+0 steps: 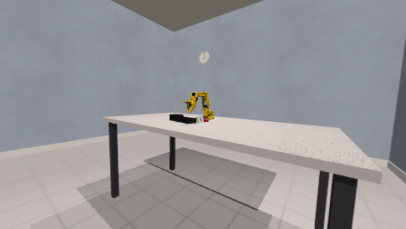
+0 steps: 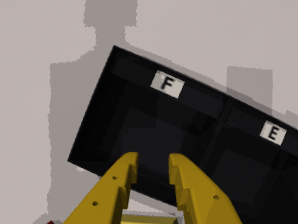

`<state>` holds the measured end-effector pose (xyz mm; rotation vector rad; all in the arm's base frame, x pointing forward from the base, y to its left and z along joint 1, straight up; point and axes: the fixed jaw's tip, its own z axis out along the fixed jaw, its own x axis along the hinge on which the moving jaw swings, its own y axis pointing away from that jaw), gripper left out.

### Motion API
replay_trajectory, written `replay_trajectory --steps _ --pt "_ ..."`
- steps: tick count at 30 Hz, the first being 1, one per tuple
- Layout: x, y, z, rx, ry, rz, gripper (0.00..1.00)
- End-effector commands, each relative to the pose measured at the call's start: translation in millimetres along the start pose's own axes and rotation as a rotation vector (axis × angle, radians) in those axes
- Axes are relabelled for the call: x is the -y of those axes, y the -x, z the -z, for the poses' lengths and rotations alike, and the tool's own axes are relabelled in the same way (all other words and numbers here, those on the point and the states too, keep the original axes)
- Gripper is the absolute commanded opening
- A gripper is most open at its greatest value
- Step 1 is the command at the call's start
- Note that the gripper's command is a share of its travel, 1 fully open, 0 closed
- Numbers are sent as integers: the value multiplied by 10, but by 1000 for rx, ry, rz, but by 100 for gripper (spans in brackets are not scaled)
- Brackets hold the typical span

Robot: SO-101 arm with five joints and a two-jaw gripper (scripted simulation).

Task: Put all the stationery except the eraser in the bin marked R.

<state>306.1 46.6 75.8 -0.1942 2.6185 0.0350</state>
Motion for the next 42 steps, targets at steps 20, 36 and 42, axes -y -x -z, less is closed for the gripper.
replay_trajectory --steps 20,36,42 --pt "-18 187 746 57 4 1 7" --pt "-18 126 741 30 3 82 8" --pt "-15 -15 675 -33 9 272 11"
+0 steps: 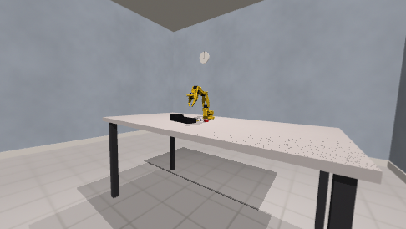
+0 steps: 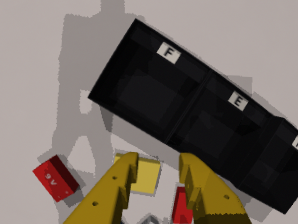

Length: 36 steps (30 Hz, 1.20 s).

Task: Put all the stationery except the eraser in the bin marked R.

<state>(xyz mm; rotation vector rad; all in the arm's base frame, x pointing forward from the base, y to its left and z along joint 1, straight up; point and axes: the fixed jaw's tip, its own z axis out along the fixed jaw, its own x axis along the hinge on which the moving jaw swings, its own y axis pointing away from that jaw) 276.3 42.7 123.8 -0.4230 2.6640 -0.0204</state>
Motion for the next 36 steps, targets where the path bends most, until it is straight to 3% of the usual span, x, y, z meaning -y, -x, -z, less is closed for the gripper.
replay_trajectory --steps 1,8,11,24,36 --pt "-21 -27 94 24 -2 147 12" --pt "-54 -298 -22 -86 44 503 19" --pt "-59 -343 -37 -102 55 559 20" --pt "-108 -868 -165 -245 249 1190 31" --pt "-121 -1026 -186 -269 330 1371 35"
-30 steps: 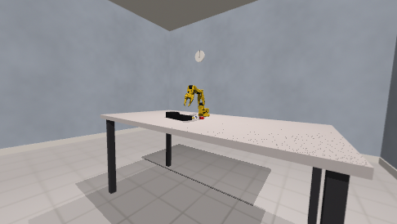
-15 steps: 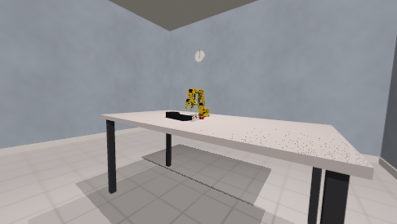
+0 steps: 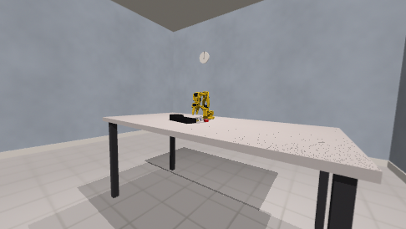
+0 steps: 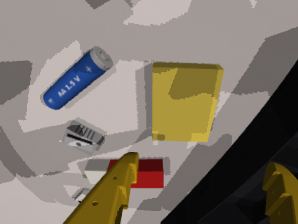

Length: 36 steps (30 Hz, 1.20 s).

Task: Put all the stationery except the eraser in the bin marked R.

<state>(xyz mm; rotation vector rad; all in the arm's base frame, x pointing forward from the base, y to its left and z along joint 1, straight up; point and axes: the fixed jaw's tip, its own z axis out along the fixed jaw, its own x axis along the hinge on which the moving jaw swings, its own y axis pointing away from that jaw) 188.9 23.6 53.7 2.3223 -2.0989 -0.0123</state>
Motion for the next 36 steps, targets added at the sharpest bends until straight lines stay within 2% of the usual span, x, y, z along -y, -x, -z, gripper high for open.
replay_trajectory --steps 1,25,30,36 --pt "37 5 89 2 -65 37 35" --pt "0 -6 80 1 -70 47 35" --pt "12 -6 28 1 -70 47 35" --pt "32 -5 -97 1 -70 47 35"
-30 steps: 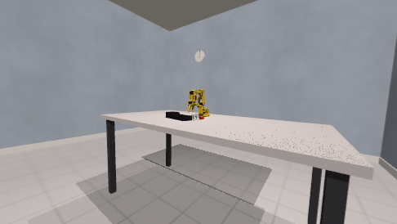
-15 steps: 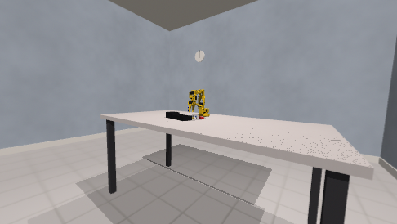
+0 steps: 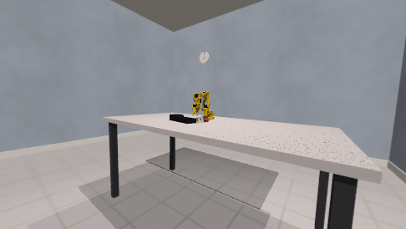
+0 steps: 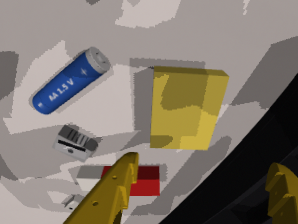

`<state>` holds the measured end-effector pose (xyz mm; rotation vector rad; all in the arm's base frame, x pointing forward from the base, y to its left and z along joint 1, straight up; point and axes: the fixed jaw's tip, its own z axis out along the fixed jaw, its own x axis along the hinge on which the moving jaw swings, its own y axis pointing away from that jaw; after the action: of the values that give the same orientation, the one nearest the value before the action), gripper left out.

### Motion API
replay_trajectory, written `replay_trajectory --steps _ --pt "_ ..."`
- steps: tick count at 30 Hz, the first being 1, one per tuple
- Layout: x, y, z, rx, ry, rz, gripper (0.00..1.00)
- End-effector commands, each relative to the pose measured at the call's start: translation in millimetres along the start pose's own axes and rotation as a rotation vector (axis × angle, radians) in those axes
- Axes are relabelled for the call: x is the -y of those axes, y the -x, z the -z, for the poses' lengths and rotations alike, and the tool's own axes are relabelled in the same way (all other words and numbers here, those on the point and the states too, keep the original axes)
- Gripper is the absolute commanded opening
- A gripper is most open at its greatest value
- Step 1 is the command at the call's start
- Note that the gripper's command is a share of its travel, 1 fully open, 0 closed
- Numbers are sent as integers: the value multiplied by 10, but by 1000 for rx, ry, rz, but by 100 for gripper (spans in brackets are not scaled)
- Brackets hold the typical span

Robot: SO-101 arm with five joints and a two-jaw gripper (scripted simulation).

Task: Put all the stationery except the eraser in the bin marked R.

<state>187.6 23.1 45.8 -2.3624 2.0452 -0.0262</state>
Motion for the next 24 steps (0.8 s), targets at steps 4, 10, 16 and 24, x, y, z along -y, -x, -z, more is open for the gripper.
replay_trajectory --steps 4,10,16,24 --pt "49 -4 -124 1 -32 4 35" --pt "48 -3 -226 1 -32 4 35" --pt "37 -3 -337 1 -32 4 35" --pt "31 -3 -380 1 -32 4 35"
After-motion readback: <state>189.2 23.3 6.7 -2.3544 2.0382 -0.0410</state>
